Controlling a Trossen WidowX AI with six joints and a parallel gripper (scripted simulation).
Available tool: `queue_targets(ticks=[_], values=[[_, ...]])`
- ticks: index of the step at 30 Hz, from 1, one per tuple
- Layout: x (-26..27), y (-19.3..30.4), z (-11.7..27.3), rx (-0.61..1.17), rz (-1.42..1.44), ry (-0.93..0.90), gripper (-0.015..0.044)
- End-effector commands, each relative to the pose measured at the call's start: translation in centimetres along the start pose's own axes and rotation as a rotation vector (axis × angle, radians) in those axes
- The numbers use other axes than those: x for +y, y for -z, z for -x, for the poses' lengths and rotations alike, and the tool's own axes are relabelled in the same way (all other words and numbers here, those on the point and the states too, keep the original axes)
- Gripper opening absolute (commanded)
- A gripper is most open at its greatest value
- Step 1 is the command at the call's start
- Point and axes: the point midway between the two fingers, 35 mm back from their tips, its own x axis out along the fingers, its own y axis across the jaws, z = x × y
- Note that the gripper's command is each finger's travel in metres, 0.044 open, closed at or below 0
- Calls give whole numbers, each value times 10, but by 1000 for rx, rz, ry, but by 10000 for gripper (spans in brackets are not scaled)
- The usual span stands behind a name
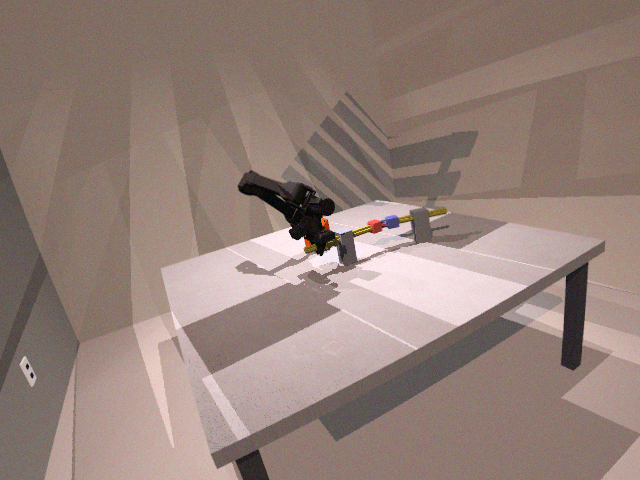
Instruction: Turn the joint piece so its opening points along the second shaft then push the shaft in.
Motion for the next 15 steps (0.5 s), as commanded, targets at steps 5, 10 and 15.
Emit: queue_targets(ticks=[5,10,15], values=[[0,14,0,-2,-2,-1,0],[0,18,0,-2,-2,-1,0],[0,15,0,-1,-1,0,0]])
